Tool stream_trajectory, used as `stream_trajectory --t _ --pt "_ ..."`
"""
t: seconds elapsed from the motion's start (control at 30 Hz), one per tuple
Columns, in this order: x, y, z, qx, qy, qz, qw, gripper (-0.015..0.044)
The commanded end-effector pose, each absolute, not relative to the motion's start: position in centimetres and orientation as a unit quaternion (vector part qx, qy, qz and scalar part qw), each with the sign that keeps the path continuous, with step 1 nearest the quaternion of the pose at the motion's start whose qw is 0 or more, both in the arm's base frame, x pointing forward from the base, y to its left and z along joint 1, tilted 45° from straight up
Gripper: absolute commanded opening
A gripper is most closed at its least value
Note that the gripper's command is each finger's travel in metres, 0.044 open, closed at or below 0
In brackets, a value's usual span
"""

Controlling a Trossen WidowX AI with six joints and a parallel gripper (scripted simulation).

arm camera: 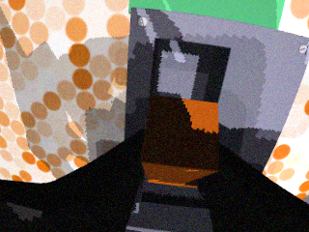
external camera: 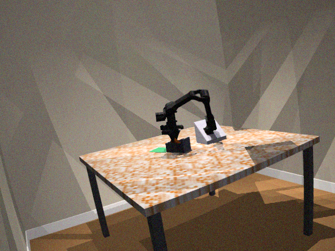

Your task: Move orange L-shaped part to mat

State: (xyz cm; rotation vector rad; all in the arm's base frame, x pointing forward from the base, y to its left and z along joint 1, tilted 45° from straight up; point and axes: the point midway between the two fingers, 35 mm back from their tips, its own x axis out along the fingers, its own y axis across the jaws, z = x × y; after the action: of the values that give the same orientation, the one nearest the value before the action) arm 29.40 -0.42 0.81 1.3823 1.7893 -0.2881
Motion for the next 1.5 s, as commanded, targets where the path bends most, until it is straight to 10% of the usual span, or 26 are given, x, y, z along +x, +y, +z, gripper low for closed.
stream_trajectory --t 0.0,1.47 --pt "29.4 -0.5 0.9 0.550 0.713 -0.114 0.419 0.0000" --pt "29.6 -4.9 5.4 0.553 0.713 -0.116 0.414 0.0000"
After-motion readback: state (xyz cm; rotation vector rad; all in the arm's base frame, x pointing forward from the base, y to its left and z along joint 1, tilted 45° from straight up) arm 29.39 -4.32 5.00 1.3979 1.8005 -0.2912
